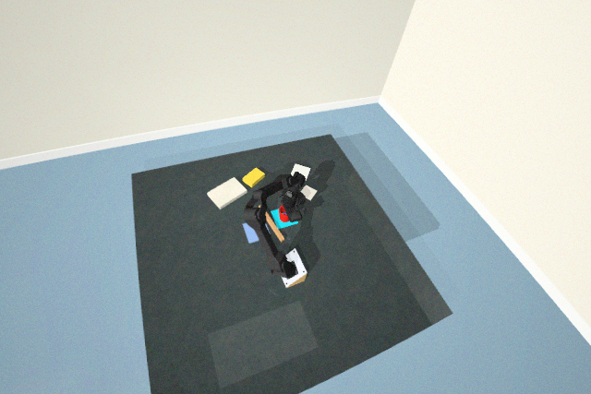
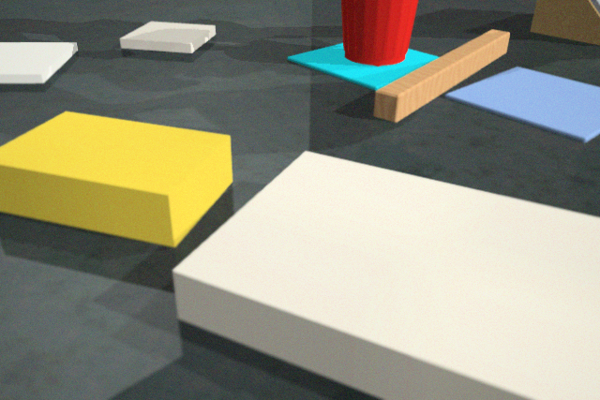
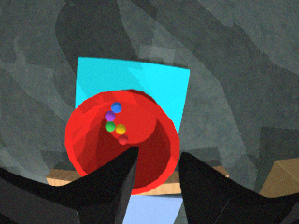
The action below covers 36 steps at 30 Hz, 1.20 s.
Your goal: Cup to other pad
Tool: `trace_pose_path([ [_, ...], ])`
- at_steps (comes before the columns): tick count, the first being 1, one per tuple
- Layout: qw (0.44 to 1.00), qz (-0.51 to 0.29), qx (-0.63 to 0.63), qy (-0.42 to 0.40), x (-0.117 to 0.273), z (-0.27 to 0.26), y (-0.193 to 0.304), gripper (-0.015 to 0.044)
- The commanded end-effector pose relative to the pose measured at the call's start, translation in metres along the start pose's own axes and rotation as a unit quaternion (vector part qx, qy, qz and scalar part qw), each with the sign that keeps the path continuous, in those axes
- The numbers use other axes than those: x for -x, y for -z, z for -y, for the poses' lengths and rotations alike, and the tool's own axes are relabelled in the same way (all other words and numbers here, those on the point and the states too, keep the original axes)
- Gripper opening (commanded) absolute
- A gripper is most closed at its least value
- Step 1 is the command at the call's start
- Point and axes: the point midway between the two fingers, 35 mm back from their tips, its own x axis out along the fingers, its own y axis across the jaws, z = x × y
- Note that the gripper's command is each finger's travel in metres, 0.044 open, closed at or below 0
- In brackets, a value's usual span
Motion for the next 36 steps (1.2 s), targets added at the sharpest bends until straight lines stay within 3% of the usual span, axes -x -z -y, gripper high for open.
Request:
trace_pose_path([
  [1, 1.000, 0.002, 0.003, 0.000, 0.005, -0.001, 0.000, 0.0128],
  [12, 1.000, 0.001, 0.002, 0.001, 0.019, 0.000, 0.000, 0.0128],
  [24, 1.000, 0.000, -0.001, 0.000, 0.021, 0.000, 0.000, 0.0440],
  [36, 1.000, 0.001, 0.001, 0.001, 0.060, -0.002, -0.001, 0.0440],
])
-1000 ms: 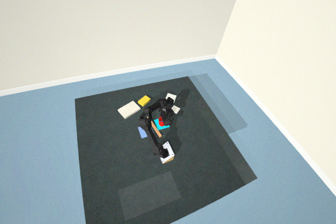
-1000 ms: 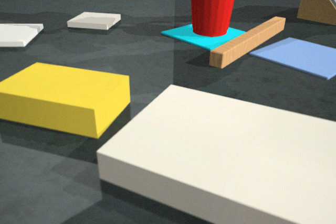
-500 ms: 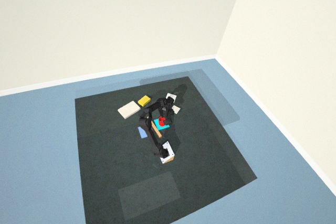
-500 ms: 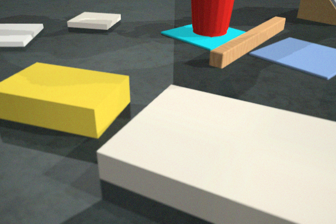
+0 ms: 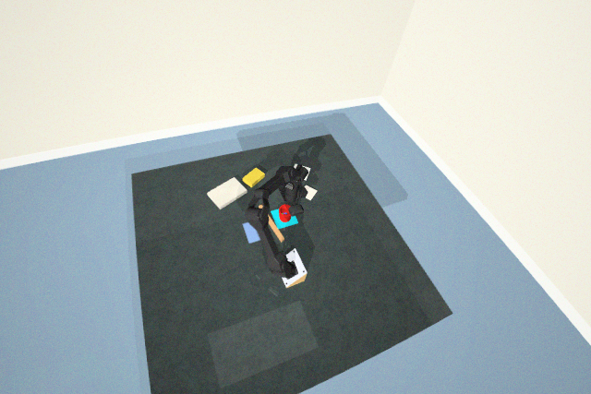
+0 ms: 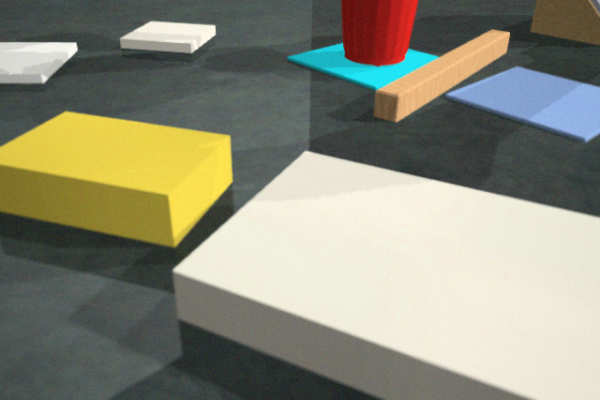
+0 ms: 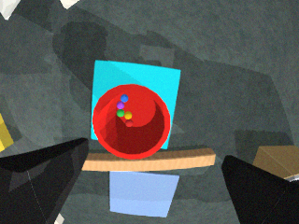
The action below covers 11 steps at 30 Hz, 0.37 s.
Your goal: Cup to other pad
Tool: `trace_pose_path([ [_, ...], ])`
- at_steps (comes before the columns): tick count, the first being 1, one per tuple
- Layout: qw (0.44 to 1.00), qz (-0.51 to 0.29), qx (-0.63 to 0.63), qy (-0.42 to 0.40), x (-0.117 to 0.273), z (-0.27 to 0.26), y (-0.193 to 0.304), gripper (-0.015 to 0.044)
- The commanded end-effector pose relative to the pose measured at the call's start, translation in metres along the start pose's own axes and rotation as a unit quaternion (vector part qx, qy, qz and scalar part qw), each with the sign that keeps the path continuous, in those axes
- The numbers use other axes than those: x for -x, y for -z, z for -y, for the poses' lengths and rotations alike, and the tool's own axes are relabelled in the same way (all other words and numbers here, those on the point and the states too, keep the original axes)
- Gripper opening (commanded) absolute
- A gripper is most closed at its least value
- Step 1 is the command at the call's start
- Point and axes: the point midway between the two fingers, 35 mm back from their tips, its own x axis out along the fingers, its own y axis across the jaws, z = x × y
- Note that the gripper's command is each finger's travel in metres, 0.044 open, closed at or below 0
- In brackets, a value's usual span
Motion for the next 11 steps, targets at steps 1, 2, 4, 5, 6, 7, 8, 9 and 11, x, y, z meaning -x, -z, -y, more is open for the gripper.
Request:
trace_pose_path([
  [1, 1.000, 0.002, 0.004, 0.001, 0.012, 0.000, 0.000, 0.0440],
  [2, 1.000, 0.002, 0.004, 0.001, 0.015, -0.001, 0.000, 0.0440],
  [4, 1.000, 0.002, 0.004, 0.001, 0.021, 0.000, 0.000, 0.0440],
  [5, 1.000, 0.002, 0.005, 0.001, 0.024, 0.000, 0.000, 0.0440],
  [6, 1.000, 0.002, 0.005, 0.001, 0.026, 0.000, 0.000, 0.0440],
  [7, 1.000, 0.002, 0.005, 0.001, 0.028, 0.000, 0.000, 0.0440],
  [8, 1.000, 0.002, 0.005, 0.001, 0.029, 0.000, 0.000, 0.0440],
  [9, 1.000, 0.002, 0.005, 0.001, 0.029, 0.000, 0.000, 0.0440],
  [11, 1.000, 0.002, 0.001, -0.001, 0.026, 0.000, 0.000, 0.0440],
])
